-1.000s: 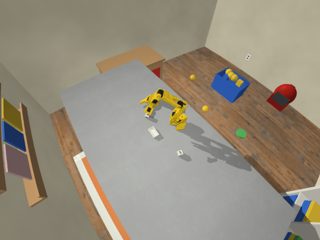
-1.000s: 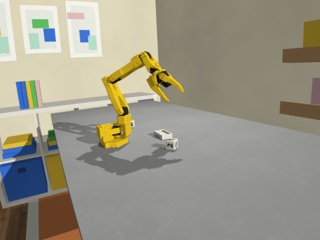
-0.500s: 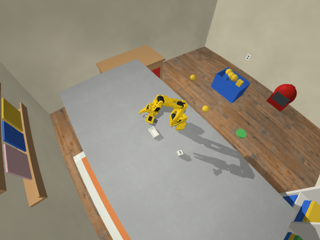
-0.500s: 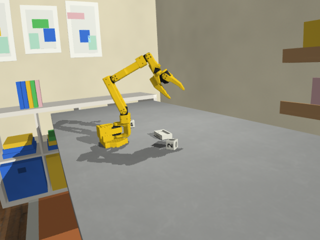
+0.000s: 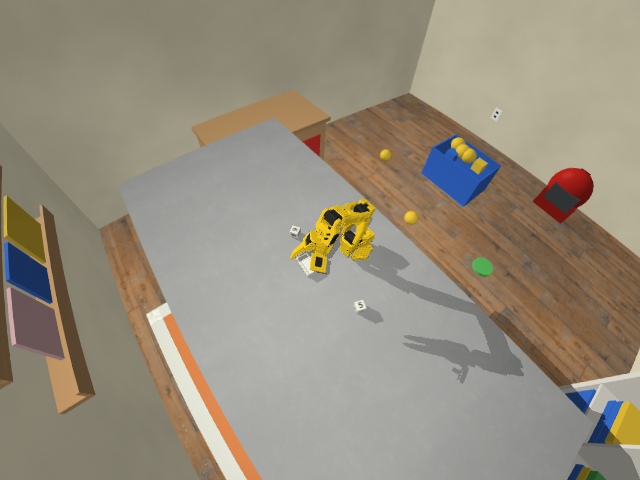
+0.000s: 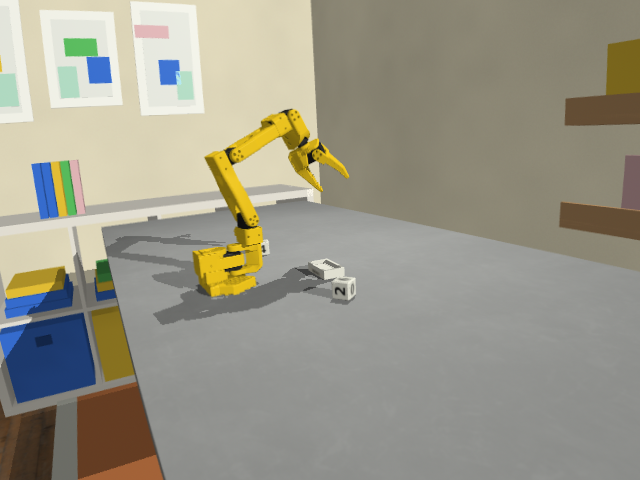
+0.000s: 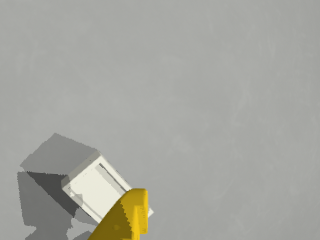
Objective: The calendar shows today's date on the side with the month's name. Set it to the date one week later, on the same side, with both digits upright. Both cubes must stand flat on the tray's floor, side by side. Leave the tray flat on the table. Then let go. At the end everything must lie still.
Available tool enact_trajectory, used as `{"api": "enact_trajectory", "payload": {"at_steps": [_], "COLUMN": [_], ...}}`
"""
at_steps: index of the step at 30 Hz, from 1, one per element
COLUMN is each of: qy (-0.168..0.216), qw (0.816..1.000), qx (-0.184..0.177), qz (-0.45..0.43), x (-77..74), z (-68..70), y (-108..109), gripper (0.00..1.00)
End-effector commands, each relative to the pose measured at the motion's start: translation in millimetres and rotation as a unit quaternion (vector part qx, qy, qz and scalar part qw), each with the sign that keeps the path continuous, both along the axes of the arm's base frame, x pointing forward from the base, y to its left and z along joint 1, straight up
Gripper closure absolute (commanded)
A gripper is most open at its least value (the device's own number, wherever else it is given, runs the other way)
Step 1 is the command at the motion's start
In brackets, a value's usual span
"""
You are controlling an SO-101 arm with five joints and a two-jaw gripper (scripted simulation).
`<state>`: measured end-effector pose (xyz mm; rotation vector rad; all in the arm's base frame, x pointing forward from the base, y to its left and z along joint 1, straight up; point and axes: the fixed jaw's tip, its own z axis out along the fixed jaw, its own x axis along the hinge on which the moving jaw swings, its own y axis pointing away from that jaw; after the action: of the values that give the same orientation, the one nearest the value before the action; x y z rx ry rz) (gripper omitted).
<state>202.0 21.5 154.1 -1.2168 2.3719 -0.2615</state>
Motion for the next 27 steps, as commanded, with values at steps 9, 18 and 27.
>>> {"api": "enact_trajectory", "payload": {"at_steps": [9,18,27], "qy": [0.005,0.031,0.059], "qw": [0.992,0.984,0.974], "qx": [0.088,0.122,0.146], "qz": [0.089,0.128,0.16], "x": [-23.2,-51.7,-82.3], "z": [5.9,5.5,5.1], "y": [97,135,163], "gripper": [0.65,0.65,0.65]}}
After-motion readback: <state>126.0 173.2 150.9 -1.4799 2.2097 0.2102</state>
